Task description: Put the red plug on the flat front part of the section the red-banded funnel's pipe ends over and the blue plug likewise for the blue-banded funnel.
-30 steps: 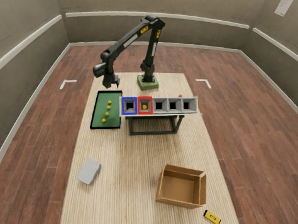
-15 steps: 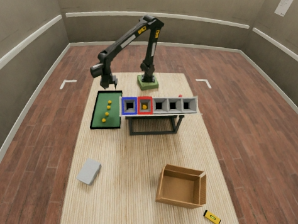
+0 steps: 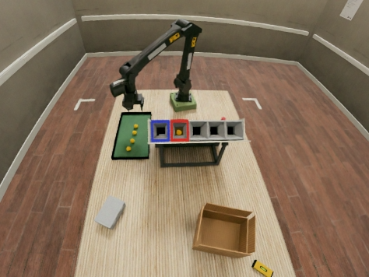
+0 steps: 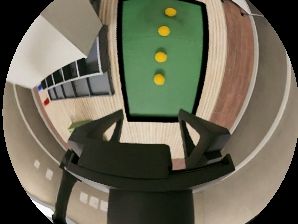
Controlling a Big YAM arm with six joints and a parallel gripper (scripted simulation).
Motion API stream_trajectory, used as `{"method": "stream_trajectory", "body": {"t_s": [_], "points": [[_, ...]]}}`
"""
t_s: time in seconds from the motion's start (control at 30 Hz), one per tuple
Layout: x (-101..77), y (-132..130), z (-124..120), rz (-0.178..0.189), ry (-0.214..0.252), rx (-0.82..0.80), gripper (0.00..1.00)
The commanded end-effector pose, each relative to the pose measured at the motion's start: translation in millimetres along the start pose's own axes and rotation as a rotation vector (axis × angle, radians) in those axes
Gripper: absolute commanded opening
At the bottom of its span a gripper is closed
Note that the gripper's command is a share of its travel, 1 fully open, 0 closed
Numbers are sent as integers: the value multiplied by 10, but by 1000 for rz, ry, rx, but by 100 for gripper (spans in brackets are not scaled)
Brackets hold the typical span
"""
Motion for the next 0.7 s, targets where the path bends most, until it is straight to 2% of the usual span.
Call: {"method": "stream_trajectory", "body": {"t_s": [0.0,0.67], "points": [[-149,-145,55,-20,-18,2,80],[-149,-153,63,-14,-12,-2,80]]}}
Point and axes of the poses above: the point where the finger pads meet when closed, its own x axis out along the fingers, its own y axis across the jaws, z = x × y, the point moved 8 cm from there along -x, back along the fingers, and after that the axes turned 3 degrees about x, right-handed, at the moved point
